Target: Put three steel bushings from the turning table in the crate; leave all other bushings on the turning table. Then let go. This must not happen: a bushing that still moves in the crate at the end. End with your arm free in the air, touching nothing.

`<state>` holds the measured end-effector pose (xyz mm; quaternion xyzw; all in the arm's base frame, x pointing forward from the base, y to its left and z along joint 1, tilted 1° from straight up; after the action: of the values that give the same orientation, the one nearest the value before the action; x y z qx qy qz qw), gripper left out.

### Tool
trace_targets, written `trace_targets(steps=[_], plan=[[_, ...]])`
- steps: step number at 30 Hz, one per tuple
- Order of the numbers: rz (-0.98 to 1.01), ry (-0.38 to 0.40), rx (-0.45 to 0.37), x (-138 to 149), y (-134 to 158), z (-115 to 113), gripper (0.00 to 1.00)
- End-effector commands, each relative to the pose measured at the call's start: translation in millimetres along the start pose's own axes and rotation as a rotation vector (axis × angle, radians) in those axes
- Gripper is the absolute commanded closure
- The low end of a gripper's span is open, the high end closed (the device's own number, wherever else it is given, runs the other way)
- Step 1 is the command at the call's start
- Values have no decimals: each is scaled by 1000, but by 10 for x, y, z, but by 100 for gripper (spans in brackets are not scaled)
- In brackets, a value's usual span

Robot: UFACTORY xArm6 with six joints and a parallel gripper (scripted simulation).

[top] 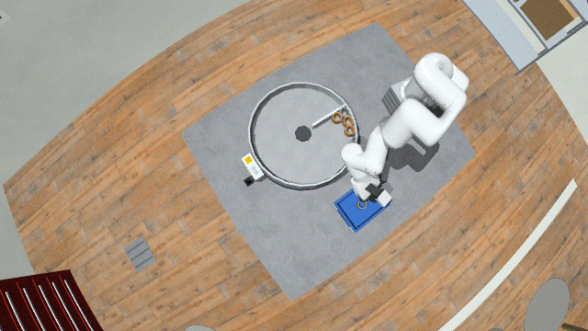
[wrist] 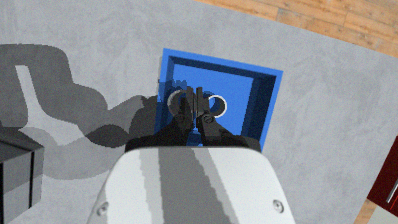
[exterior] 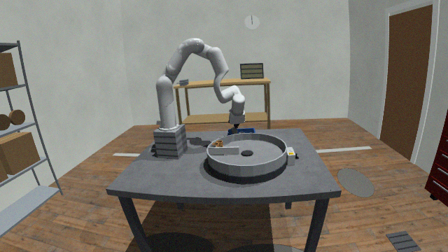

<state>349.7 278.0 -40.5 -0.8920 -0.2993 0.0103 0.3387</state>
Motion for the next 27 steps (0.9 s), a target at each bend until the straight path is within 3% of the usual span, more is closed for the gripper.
trace_targets(steps=[1,27], plan=[[-2,2,0,-1,52,64,100],[-2,2,0,-36,178,219,100]])
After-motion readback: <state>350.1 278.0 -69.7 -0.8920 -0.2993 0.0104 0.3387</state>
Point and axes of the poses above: the point where the finger pads meet when closed, its own z axis out along the fingers, its own x axis across the jaws, y = z × x, the point moved 3 cm from there along -z, back along the fingers, and after that the axes turned 15 degrees about -z, right-handed, at the moved point
